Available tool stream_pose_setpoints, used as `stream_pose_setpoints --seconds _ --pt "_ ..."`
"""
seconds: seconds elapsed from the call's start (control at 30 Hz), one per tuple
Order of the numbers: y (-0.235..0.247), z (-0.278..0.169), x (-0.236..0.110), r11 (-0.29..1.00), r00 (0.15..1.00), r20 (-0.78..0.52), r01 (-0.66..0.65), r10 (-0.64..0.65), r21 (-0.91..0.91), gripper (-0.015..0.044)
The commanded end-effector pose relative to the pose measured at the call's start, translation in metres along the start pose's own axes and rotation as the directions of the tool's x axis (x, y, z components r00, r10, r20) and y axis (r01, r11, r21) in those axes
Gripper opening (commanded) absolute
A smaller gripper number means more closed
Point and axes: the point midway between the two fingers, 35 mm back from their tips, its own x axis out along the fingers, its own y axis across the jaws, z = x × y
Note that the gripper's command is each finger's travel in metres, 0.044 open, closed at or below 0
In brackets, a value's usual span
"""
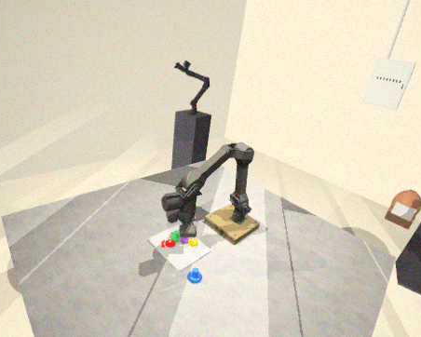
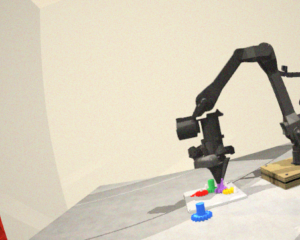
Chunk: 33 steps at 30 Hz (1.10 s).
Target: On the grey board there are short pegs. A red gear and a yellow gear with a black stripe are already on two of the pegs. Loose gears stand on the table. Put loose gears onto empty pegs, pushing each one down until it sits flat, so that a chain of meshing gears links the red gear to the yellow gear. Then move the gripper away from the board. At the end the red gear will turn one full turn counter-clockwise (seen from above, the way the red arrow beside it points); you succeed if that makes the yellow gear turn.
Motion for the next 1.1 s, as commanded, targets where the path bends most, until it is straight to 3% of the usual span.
stream_pose_setpoints --seconds 0.0,0.1,0.53,0.57,0.7,0.9,1.07 --pt "0.000 0.000 0.000 1.000 1.000 -0.001 0.001 -0.001 0.021 0.0079" --pt "0.000 0.000 -0.003 1.000 1.000 -0.001 0.001 -0.001 -0.022 0.0140" --pt "0.000 0.001 -0.048 0.999 1.000 -0.001 0.001 -0.001 -0.043 0.0140" --pt "0.001 0.002 -0.043 0.999 1.000 -0.002 0.001 -0.001 -0.037 0.0166" --pt "-0.001 -0.002 -0.088 0.999 1.000 -0.002 0.001 -0.001 -0.037 0.0271" --pt "-0.001 -0.003 -0.091 0.999 1.000 -0.002 0.001 -0.001 -0.037 0.0429" --pt "-0.001 -0.003 -0.091 0.999 1.000 -0.002 0.001 -0.001 -0.037 0.0440"
